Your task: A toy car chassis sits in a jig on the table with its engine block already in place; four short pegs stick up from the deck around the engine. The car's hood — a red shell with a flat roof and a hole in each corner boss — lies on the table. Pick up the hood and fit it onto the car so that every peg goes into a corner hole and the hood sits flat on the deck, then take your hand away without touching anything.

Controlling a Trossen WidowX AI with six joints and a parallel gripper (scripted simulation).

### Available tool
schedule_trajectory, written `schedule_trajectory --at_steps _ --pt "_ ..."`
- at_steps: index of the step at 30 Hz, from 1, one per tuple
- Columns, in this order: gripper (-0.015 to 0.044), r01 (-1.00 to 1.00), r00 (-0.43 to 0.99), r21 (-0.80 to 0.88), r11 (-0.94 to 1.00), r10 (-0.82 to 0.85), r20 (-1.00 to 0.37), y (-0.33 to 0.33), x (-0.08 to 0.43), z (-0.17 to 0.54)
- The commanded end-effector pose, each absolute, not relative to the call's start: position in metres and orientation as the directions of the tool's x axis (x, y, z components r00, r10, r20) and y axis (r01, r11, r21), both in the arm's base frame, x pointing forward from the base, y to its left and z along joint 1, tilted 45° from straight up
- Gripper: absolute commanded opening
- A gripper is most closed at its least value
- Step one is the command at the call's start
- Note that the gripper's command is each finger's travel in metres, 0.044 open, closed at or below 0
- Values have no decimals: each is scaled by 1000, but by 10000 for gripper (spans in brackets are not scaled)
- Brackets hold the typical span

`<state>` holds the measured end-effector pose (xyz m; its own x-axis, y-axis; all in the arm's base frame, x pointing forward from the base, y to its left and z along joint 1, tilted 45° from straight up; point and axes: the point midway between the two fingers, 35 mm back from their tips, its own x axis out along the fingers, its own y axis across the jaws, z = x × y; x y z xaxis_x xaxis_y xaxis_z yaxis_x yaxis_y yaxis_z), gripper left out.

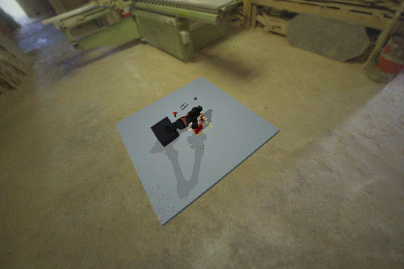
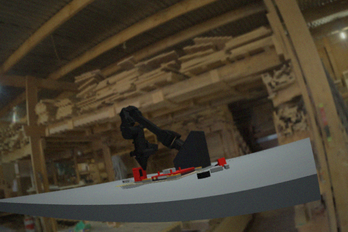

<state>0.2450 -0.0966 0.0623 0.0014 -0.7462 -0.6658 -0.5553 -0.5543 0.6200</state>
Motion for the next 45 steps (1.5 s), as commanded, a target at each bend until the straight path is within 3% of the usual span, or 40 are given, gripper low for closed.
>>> schedule_trajectory --at_steps 1,45 --pt "0 -579 3 605 -547 -743 -669 -96 246 62" --pt "0 -754 5 484 -445 -740 -672 -98 247 64"
